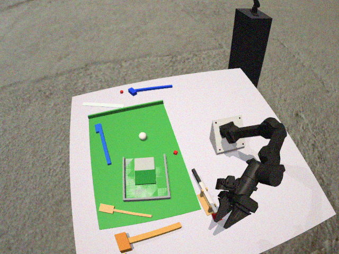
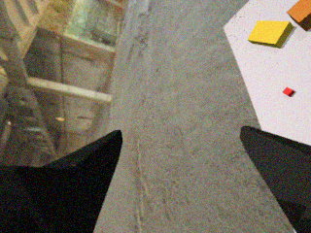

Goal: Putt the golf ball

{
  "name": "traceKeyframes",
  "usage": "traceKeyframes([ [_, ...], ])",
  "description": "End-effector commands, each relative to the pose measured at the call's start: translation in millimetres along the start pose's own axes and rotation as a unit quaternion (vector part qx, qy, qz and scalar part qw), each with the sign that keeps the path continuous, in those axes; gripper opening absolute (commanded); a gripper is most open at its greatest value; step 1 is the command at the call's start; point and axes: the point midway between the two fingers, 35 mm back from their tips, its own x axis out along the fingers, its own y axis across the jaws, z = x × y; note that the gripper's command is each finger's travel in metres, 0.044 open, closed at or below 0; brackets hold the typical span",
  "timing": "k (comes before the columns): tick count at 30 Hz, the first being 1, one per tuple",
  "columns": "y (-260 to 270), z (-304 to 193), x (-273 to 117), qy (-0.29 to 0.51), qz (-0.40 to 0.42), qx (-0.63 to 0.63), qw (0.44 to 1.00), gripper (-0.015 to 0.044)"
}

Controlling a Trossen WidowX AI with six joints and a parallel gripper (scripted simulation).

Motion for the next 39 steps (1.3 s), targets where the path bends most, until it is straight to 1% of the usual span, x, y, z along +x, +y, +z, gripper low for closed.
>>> traceKeyframes([
  [1,-67.1,31.3,18.6,0.006,-0.104,-0.15,0.983,0.044],
  [11,-142.1,64.4,21.7,0.062,-0.207,-0.319,0.923,0.044],
  [21,-214.8,90.8,8.5,0.163,-0.273,-0.455,0.832,0.044],
  [30,-273.7,105.9,-14.2,0.274,-0.284,-0.544,0.741,0.044],
  [39,-324.5,112.1,-43.5,0.384,-0.244,-0.608,0.651,0.044],
])
